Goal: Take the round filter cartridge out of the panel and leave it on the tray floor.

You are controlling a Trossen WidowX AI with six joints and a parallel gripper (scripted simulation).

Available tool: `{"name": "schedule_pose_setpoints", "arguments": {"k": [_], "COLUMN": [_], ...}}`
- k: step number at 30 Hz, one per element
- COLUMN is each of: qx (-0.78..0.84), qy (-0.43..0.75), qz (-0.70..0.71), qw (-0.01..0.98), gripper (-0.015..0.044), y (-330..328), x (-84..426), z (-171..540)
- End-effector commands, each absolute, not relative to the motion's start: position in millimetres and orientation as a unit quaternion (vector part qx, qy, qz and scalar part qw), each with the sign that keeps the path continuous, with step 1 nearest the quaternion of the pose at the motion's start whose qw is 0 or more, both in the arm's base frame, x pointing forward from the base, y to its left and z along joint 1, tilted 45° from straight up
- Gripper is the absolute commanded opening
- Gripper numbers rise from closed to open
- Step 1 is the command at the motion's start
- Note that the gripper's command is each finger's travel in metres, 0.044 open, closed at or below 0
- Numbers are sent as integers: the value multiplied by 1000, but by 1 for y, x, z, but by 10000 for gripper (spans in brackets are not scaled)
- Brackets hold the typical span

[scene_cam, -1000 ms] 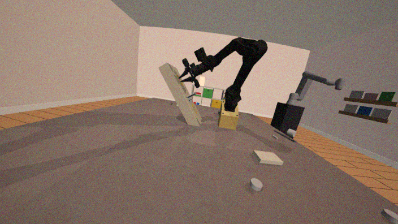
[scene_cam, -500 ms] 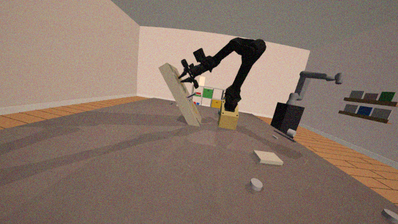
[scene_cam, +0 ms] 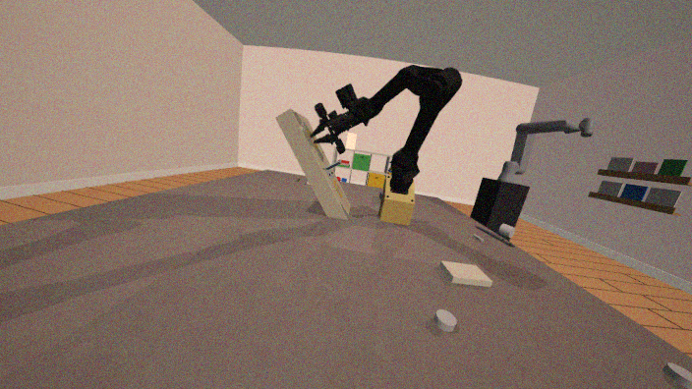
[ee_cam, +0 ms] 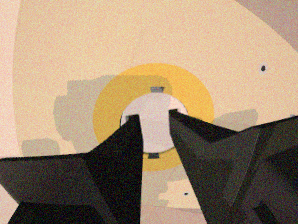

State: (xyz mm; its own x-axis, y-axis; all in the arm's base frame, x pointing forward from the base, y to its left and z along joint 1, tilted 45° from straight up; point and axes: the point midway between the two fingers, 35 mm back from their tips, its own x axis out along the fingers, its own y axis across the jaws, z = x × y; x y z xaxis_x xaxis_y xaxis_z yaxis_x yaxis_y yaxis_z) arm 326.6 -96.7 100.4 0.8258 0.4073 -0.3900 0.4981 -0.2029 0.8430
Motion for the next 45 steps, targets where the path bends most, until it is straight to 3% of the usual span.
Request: {"name": "schedule_pose_setpoints", "arguments": {"k": [1, 5, 21, 45], "qx": [774, 774, 632, 288], "qy": [292, 292, 296, 263], "qz": [-40, -40, 21, 139], "qw": [561, 561, 715, 910], "gripper": [56, 0, 0, 0], "y": [-97, -97, -94, -94], "x": [327, 327, 330, 329], "z": [101, 101, 98, 98]}}
